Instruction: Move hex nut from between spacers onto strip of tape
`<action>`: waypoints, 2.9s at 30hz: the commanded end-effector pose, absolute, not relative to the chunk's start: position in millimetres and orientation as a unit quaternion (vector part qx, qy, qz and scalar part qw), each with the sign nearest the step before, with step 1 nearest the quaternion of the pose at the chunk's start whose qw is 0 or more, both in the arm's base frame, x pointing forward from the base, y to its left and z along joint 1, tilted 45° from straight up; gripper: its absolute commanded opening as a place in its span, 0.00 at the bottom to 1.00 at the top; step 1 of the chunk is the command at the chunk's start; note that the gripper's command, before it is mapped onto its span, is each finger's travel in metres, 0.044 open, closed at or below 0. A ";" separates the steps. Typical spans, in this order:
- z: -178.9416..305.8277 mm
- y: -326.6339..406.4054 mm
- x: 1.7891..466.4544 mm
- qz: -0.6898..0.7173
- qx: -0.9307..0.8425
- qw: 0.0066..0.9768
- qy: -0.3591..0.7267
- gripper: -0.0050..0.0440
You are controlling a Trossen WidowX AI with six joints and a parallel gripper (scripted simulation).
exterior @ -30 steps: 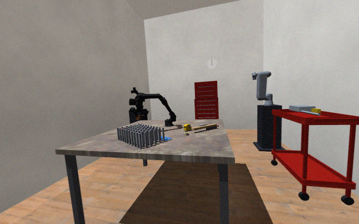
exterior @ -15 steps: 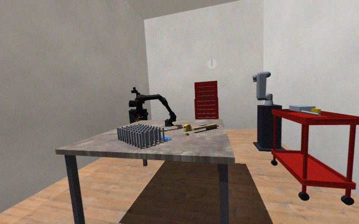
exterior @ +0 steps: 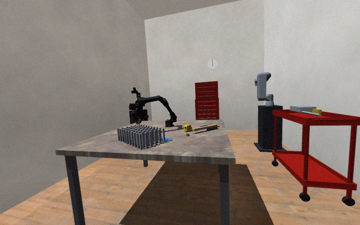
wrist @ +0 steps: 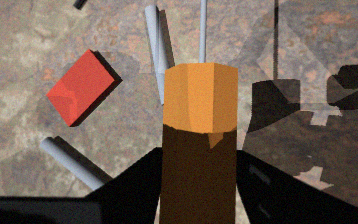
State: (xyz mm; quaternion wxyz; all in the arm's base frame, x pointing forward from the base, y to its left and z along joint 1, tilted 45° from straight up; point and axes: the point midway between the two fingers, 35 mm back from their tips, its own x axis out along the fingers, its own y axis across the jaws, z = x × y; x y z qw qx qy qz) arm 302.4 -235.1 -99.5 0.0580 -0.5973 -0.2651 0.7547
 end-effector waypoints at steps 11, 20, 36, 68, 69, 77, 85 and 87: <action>-106.0 -226.8 307.0 0.751 -0.608 0.051 -0.253 0.00; -114.1 -218.5 307.2 0.751 -0.608 0.051 -0.254 0.00; -129.9 -201.5 306.1 0.750 -0.608 0.051 -0.254 0.00; -155.8 -173.6 301.2 0.750 -0.608 0.051 -0.257 0.25; -155.8 -173.6 301.2 0.750 -0.608 0.051 -0.257 0.30; -155.8 -173.6 301.2 0.750 -0.608 0.051 -0.257 0.67; -155.8 -173.6 301.2 0.750 -0.608 0.051 -0.257 0.67; -155.8 -173.6 301.2 0.750 -0.608 0.051 -0.257 0.67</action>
